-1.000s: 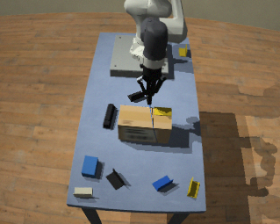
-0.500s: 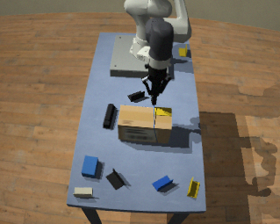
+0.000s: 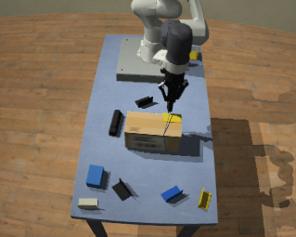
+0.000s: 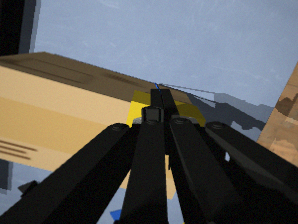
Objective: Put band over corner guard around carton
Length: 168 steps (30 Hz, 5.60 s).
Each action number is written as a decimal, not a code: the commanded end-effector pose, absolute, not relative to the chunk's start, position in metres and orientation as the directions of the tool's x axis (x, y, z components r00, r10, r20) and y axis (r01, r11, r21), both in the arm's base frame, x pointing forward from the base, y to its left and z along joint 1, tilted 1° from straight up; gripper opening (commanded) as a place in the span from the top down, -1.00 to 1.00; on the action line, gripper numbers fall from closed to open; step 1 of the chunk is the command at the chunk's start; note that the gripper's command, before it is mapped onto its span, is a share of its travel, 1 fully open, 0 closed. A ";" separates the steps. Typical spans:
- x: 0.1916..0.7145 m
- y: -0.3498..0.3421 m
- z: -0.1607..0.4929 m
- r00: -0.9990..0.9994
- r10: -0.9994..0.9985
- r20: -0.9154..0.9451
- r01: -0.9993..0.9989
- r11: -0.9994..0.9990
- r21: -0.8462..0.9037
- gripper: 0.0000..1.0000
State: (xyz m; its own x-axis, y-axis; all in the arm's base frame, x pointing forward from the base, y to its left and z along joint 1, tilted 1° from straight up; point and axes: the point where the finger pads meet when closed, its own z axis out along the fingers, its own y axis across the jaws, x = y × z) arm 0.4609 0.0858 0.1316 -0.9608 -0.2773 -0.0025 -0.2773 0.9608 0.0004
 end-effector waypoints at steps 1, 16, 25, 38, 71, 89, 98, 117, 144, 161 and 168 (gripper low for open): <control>0.457 0.092 0.130 -0.968 -0.251 0.008 -0.251 0.968 0.003 0.80; 0.458 0.101 0.130 -0.968 -0.251 0.008 -0.251 0.968 0.003 0.80; 0.458 0.101 0.130 -0.968 -0.251 0.008 -0.251 0.968 0.003 0.80; 0.460 0.101 0.130 -0.968 -0.251 0.008 -0.251 0.968 0.003 0.80; 0.486 0.100 0.130 -0.968 -0.251 0.008 -0.251 0.968 0.003 0.80; 0.487 0.100 0.123 -0.968 -0.251 0.008 -0.251 0.968 0.003 0.80; 0.487 0.100 0.118 -0.968 -0.251 0.008 -0.251 0.968 0.003 0.80; 0.487 0.100 0.118 -0.968 -0.251 0.008 -0.251 0.968 0.003 0.63; 0.487 0.100 0.118 -0.968 -0.251 0.008 -0.251 0.968 0.003 0.63; 0.487 0.100 0.122 -0.968 -0.251 0.008 -0.251 0.968 0.003 0.63; 0.487 0.100 0.127 -0.968 -0.251 0.008 -0.251 0.968 0.003 0.63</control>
State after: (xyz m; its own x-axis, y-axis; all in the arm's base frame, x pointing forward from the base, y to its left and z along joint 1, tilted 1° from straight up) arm 0.4879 0.1009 0.1248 -0.9669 -0.2550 0.0049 -0.2550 0.9669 0.0021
